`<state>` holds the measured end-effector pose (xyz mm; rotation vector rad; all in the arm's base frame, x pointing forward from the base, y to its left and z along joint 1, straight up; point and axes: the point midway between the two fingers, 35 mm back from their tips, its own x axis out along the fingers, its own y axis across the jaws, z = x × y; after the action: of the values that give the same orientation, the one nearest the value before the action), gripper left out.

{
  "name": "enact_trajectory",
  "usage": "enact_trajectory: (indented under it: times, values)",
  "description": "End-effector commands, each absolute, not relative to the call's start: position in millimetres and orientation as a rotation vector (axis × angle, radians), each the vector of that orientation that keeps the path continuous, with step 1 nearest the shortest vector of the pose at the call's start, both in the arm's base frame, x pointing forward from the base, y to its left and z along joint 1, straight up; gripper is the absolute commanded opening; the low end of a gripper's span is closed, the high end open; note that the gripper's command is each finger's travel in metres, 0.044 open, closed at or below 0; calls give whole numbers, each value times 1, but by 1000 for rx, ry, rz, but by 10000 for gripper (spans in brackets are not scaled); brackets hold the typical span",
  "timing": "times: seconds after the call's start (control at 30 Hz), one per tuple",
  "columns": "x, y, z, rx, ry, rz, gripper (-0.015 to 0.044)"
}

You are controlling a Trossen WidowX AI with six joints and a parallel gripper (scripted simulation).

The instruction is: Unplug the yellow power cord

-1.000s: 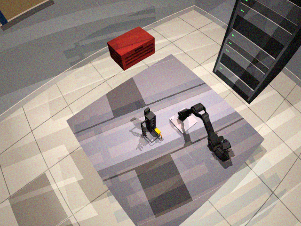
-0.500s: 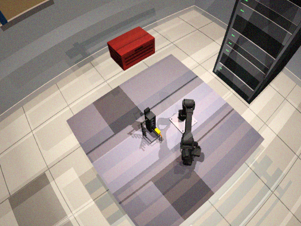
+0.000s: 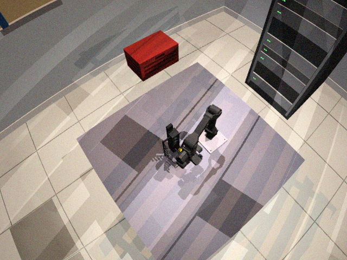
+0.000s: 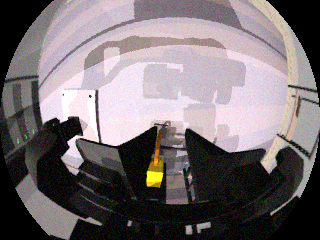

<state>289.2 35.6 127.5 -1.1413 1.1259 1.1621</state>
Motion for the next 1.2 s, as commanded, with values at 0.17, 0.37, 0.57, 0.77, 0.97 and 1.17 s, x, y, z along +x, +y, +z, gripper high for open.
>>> enact_trajectory:
  times: [0.17,0.37,0.57,0.77,0.97,1.17]
  values:
    - [274,-3,130,-1139,1239,1106,160]
    - [273,-10,130,-1139,1239,1106,160]
    - [272,-20,130,-1140,1240,1106,160]
    - [271,-30,130,-1141,1241,1105,160]
    - [269,-40,130,-1141,1241,1105,160]
    - [268,-44,129,-1141,1242,1105,160]
